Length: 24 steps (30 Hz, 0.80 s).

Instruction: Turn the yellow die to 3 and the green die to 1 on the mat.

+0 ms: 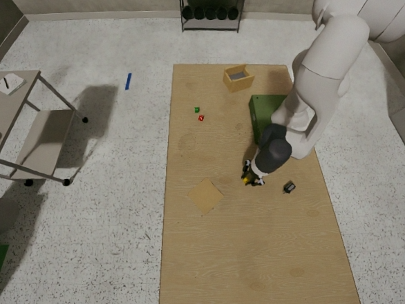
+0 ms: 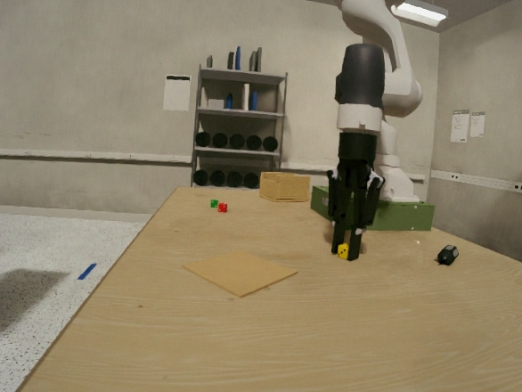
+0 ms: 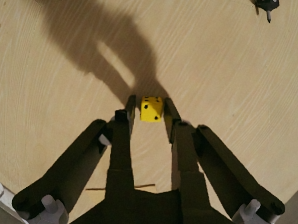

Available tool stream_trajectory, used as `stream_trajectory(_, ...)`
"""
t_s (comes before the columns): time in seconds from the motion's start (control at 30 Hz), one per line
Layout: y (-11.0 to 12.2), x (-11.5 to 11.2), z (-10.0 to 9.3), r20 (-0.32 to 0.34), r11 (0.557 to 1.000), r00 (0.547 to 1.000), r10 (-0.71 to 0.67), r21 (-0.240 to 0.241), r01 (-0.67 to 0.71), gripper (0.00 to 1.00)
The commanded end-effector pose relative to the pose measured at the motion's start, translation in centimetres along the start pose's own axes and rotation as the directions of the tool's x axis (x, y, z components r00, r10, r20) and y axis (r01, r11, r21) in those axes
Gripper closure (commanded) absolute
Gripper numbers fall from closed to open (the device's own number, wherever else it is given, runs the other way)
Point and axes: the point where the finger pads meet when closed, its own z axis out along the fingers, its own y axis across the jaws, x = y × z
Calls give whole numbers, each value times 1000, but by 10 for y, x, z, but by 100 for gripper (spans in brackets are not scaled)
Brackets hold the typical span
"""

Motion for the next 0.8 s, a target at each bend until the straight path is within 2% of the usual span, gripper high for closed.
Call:
stream_trajectory(0.0,1,-2,0,4,1000,1000,7,-2,-7,68)
stream_trajectory(0.73,1,-2,0,4,1000,1000,7,-2,-7,68)
stream_trajectory(0.77,1,-2,0,4,1000,1000,7,-2,-7,79)
